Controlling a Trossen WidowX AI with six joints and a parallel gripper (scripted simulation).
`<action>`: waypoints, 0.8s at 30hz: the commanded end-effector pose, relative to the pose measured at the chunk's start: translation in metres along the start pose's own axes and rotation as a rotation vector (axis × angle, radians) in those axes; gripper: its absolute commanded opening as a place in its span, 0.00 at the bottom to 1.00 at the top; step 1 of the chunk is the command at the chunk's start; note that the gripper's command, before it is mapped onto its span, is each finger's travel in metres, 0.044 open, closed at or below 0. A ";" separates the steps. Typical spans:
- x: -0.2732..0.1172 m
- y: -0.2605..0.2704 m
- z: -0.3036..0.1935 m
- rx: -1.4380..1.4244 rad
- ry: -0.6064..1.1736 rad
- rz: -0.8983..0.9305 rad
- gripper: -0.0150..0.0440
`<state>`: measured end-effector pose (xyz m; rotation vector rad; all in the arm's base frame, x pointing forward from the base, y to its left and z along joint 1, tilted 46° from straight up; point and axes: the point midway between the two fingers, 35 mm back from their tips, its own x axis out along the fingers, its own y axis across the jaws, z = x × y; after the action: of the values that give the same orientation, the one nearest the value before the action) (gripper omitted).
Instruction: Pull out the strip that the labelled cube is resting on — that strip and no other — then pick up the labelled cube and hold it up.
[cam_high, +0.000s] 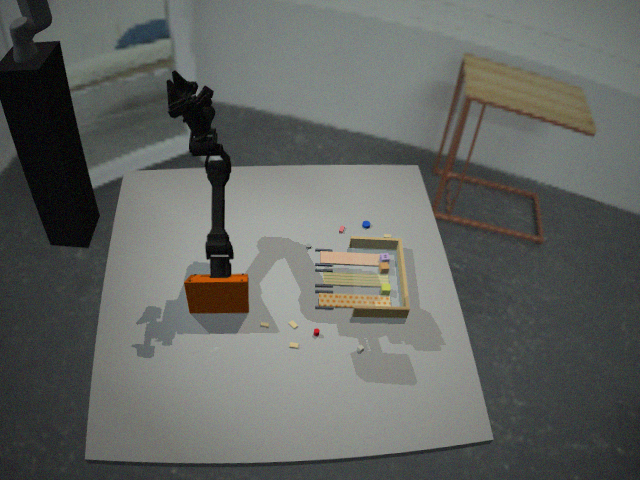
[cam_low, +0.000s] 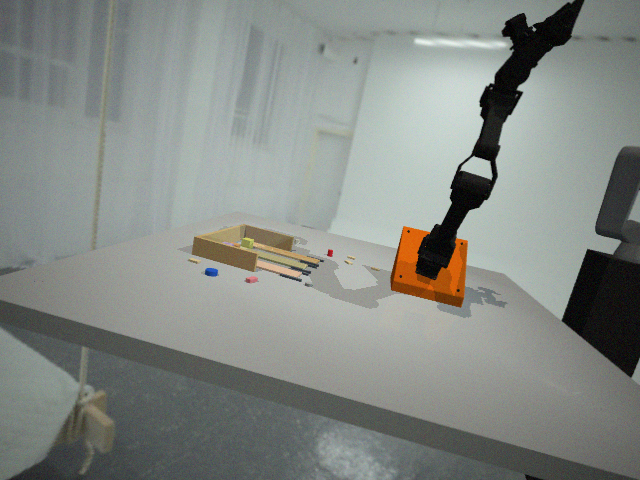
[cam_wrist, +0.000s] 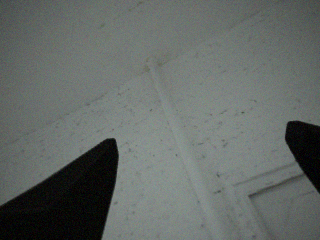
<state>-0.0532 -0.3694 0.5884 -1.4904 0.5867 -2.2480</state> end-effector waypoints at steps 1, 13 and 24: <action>-0.021 0.036 0.033 0.127 -0.118 0.143 0.93; -0.153 0.134 0.147 0.595 -0.452 0.749 0.93; -0.330 0.155 0.217 0.975 -0.597 1.440 0.93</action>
<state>0.2573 -0.3772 0.3543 -0.7766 0.1530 -0.7907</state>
